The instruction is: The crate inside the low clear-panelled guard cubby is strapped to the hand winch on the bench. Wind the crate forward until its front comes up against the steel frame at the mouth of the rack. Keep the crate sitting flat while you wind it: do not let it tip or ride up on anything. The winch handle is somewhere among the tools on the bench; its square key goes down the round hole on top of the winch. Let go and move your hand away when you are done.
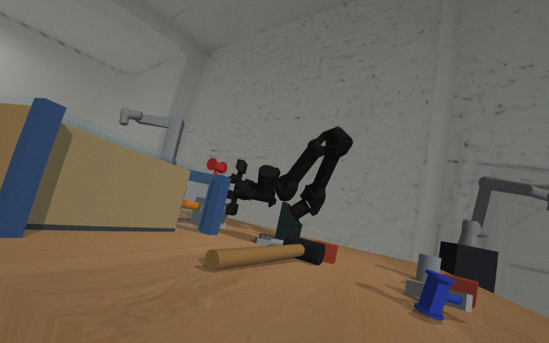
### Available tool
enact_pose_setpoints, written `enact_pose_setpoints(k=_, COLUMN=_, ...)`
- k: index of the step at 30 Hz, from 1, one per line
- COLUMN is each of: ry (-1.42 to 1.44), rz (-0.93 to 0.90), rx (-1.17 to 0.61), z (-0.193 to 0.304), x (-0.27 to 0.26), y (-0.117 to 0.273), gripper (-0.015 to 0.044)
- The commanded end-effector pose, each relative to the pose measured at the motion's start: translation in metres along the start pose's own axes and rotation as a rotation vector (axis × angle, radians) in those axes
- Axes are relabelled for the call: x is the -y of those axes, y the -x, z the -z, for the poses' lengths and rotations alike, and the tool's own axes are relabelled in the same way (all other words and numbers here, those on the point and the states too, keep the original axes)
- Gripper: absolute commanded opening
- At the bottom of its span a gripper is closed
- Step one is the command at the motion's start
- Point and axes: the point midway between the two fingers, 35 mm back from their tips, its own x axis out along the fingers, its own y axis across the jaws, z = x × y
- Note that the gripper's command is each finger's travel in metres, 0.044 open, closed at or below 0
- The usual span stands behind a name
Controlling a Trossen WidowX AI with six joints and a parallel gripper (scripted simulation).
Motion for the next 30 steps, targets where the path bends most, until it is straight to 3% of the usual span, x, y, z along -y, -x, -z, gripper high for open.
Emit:
enact_pose_setpoints(k=1, ry=-0.012, rz=-0.016, rx=-0.001, z=0.002, x=-0.003, y=0.000, gripper=0.0000)
enact_pose_setpoints(k=30, ry=-0.012, rz=-0.015, rx=-0.017, z=0.004, x=0.011, y=0.007, gripper=0.0000)
